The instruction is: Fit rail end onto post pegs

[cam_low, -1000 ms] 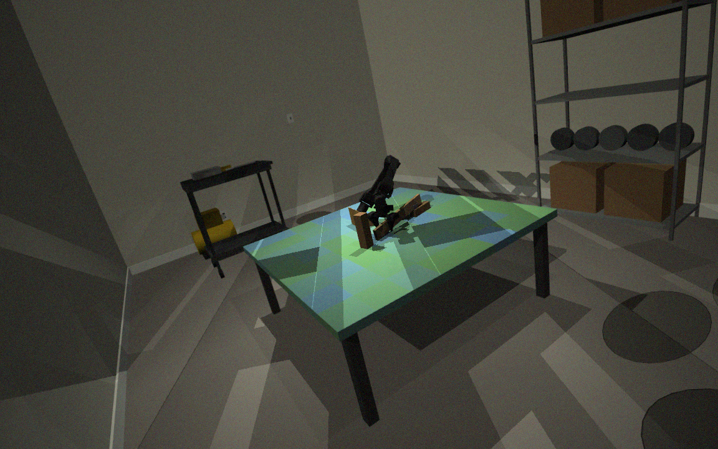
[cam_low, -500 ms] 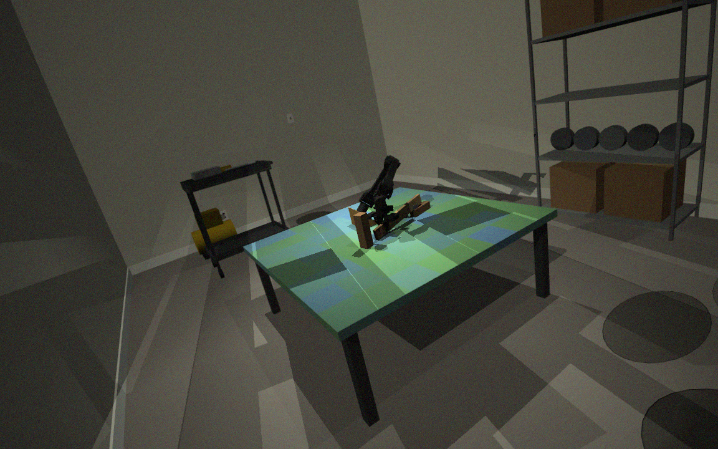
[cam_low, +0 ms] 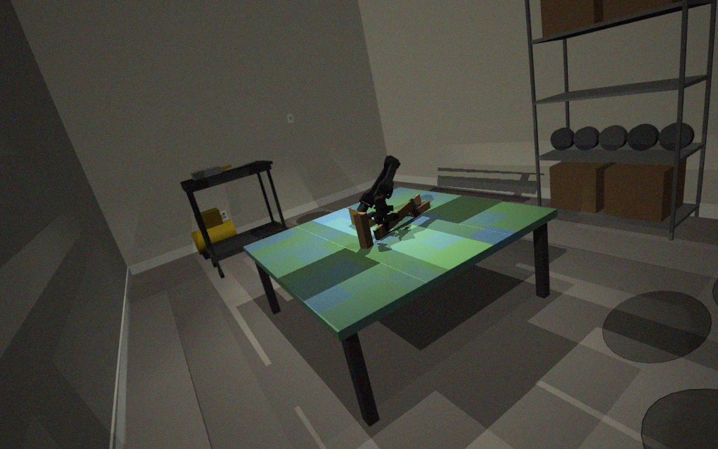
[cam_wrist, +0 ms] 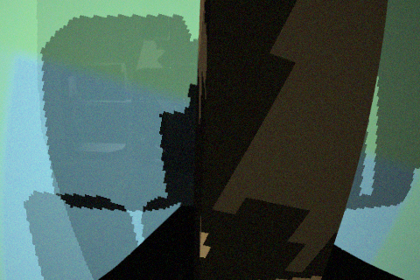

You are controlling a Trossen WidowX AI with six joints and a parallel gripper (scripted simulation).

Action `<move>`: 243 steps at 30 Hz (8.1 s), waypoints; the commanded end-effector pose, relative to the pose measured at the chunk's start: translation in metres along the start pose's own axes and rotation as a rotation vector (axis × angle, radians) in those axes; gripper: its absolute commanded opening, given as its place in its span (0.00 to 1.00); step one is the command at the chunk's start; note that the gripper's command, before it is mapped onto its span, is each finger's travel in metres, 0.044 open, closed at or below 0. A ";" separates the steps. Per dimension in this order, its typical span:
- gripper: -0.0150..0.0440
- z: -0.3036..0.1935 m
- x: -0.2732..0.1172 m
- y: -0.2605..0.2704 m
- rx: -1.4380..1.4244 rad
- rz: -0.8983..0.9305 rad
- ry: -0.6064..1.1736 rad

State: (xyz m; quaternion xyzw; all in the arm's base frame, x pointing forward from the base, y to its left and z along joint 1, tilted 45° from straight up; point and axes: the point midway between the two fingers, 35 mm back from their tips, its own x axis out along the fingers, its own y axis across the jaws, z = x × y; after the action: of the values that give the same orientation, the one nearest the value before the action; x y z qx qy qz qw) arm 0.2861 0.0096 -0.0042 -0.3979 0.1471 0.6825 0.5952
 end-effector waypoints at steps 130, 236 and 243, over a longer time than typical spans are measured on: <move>0.25 -0.001 -0.039 0.000 0.004 0.001 -0.004; 0.25 -0.032 -0.041 -0.001 0.003 0.000 -0.002; 0.25 -0.034 -0.041 -0.002 0.003 0.000 -0.002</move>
State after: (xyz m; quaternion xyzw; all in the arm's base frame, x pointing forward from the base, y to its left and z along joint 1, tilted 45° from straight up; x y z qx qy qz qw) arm 0.2964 -0.0382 0.0039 -0.3923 0.1475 0.6854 0.5954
